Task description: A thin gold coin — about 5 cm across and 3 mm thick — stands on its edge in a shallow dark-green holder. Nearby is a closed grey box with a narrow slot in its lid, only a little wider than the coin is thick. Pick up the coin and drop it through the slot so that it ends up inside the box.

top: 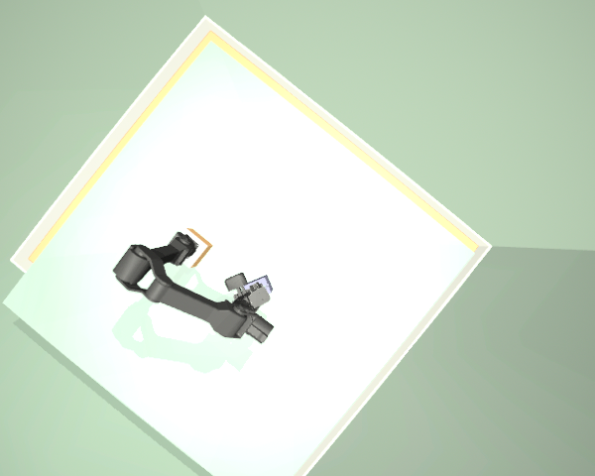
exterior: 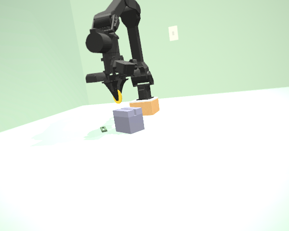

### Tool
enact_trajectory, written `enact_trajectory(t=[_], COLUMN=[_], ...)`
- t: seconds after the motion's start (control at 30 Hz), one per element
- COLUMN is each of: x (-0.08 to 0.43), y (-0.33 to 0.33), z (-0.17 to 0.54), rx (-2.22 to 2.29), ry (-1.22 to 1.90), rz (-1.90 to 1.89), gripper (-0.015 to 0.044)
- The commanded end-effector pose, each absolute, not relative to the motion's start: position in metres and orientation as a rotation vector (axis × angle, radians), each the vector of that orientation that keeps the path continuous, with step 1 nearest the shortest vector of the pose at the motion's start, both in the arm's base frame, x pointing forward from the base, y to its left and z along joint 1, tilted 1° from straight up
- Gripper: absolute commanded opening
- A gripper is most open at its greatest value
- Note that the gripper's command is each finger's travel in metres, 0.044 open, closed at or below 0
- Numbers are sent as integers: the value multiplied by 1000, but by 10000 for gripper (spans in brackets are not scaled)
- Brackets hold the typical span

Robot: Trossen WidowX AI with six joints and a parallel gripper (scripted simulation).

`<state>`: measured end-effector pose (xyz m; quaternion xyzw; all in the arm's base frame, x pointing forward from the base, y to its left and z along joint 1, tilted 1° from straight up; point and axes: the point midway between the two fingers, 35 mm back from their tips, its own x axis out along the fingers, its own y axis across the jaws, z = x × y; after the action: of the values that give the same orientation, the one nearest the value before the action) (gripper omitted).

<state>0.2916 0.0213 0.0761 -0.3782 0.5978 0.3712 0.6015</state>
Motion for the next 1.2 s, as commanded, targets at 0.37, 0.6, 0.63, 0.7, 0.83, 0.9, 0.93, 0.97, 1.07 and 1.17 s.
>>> enact_trajectory(t=[0.37,0.6,0.63,0.7,0.83,0.9,0.93,0.97,1.07,1.17], x=[292,292,292,292,292,293,293,293,293,292], y=[48,46,46,46,49,50,50,51,50,50], z=[76,76,76,76,76,76,76,76,76,76], rx=[-871,-876,-876,-876,-873,-871,-870,-869,-870,-873], ry=[1381,1380,1380,1380,1381,1382,1383,1383,1382,1382], rz=[864,864,864,864,862,860,859,858,859,862], gripper=[0,0,0,0,0,0,0,0,0,0])
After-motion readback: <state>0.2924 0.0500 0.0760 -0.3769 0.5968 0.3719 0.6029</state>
